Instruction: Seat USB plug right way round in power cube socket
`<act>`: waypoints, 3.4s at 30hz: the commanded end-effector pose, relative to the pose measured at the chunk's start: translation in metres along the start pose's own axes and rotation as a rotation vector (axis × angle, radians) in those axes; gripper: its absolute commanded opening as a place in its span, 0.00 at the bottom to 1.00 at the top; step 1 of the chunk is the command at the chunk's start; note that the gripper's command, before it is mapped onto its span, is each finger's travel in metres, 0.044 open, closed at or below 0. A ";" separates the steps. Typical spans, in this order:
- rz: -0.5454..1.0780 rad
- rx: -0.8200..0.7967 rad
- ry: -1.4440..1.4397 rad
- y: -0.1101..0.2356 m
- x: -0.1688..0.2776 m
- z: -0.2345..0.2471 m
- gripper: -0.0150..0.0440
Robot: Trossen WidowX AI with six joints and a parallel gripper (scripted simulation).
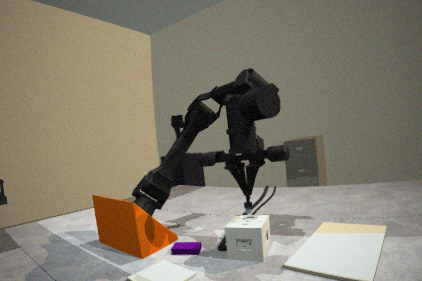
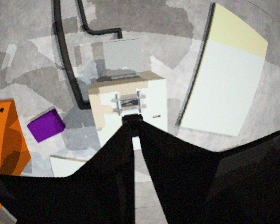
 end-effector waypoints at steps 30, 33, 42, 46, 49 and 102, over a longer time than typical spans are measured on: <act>-0.003 0.002 0.001 -0.004 -0.004 0.000 0.25; -0.003 0.002 0.002 -0.005 -0.005 0.000 0.25; -0.003 0.002 0.003 -0.006 -0.006 0.000 0.25; -0.003 0.002 0.004 -0.006 -0.006 0.000 0.25; -0.003 0.002 0.005 -0.007 -0.007 0.000 0.25; -0.003 0.003 0.005 -0.013 -0.007 0.000 0.25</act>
Point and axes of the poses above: the point midway between the two fingers, 35 mm back from their tips, its own y axis back along the fingers, its own z axis across the jaws, x = y × z, the point moved 9 cm from there along y, back along the fingers, and after that the axes turned 2 degrees about y, right-handed, at the moved point
